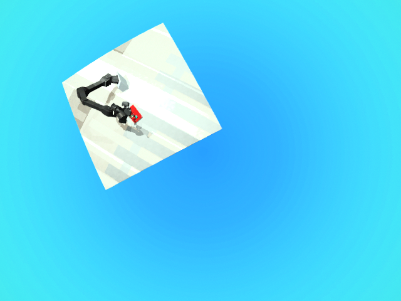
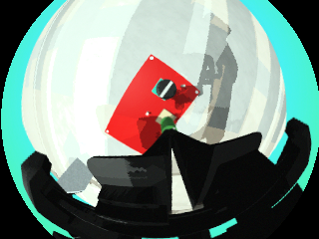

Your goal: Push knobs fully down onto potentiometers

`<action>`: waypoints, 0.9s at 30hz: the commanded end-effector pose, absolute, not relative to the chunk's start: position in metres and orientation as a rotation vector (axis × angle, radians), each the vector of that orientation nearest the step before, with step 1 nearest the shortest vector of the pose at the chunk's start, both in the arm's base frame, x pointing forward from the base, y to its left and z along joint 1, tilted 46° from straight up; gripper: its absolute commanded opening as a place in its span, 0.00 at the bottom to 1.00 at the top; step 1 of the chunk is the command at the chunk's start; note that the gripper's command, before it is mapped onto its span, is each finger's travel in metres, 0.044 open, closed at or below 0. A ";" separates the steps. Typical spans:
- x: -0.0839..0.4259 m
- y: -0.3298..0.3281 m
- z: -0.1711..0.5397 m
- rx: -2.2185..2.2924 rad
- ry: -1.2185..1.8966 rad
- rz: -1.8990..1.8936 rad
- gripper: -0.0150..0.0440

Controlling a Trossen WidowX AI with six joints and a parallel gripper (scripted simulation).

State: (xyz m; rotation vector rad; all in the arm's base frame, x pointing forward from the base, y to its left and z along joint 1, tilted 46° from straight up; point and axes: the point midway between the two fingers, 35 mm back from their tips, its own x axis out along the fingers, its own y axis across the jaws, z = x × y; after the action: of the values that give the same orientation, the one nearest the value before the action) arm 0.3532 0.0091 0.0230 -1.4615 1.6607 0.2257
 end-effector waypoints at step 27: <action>0.354 0.004 0.020 -1.461 1.662 0.220 0.25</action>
State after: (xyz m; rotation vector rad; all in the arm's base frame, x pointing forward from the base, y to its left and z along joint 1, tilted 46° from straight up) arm 0.3535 0.0062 0.0202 -1.4613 1.6611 0.2259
